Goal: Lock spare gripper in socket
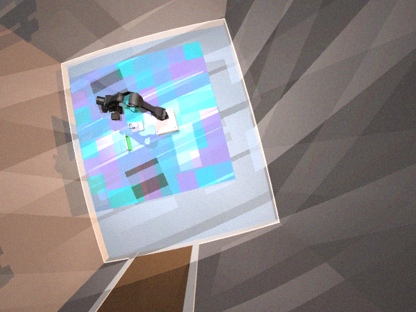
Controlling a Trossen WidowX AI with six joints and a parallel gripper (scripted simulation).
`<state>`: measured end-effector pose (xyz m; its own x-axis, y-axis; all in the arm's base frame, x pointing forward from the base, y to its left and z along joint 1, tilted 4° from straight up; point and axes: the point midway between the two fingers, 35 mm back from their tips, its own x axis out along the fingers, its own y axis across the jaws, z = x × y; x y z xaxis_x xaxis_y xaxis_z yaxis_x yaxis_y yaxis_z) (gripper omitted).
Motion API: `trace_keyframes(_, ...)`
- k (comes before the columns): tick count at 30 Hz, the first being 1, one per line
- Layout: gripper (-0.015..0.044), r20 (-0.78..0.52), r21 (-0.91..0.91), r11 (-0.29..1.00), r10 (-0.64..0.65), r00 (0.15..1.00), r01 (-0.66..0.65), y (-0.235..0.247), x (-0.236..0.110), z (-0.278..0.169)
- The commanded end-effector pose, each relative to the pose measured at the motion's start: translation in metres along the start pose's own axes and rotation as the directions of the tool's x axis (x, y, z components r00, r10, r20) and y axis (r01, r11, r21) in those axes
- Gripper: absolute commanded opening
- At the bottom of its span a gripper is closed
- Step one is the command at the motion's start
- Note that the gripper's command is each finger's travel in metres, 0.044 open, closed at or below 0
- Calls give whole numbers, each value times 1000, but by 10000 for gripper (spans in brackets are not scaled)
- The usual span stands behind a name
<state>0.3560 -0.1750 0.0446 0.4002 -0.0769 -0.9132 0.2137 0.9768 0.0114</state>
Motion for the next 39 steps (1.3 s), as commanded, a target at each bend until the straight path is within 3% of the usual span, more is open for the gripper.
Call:
trace_keyframes(1, 0, -38, -47, 999, -21, 999, 19, 9, -1, -4)
trace_keyframes(22, 0, -250, -318, 943, -180, 951, 95, 53, -11, -39)
trace_keyframes(39, 0, -334, -597, 794, -379, 863, 118, 84, -37, -65)
